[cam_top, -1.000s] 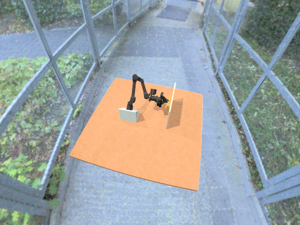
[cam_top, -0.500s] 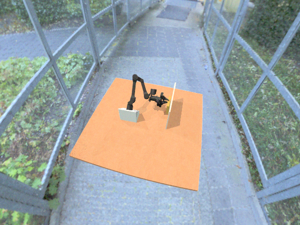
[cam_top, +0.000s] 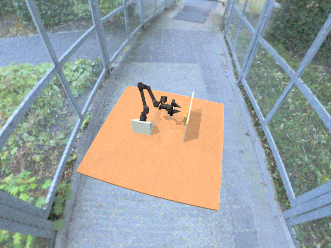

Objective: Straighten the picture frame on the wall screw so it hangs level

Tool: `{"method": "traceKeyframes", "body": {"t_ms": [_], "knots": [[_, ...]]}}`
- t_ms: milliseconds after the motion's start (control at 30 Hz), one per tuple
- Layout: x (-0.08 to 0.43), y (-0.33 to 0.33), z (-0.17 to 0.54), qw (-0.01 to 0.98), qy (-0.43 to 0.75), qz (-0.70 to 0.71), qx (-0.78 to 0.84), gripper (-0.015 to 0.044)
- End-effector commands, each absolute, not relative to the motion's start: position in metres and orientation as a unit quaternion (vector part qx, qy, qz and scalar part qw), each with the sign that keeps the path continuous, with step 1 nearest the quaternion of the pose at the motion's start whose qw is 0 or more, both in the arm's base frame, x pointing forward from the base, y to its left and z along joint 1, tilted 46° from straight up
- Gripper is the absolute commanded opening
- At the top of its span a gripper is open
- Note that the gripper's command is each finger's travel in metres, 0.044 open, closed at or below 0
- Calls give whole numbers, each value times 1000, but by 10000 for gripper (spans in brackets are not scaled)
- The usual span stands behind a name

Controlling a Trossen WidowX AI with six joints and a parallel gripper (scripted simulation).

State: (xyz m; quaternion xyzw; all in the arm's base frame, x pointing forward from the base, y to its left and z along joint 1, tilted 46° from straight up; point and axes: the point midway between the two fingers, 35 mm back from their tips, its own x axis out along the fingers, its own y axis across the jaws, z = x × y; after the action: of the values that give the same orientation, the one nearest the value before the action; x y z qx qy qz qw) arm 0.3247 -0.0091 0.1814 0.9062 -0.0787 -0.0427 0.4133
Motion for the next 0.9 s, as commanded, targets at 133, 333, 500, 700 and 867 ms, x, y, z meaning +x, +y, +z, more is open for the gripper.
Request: {"method": "traceKeyframes", "body": {"t_ms": [133, 333, 500, 700, 867], "knots": [[282, -5, 169, 446, -80, -51, 890, 260], [276, 4, 185, 456, -80, -50, 885, 260], [252, 12, 198, 483, -81, -54, 870, 260], [218, 11, 208, 514, -83, -59, 852, 260], [191, 2, 208, 538, -84, -63, 836, 260]]}}
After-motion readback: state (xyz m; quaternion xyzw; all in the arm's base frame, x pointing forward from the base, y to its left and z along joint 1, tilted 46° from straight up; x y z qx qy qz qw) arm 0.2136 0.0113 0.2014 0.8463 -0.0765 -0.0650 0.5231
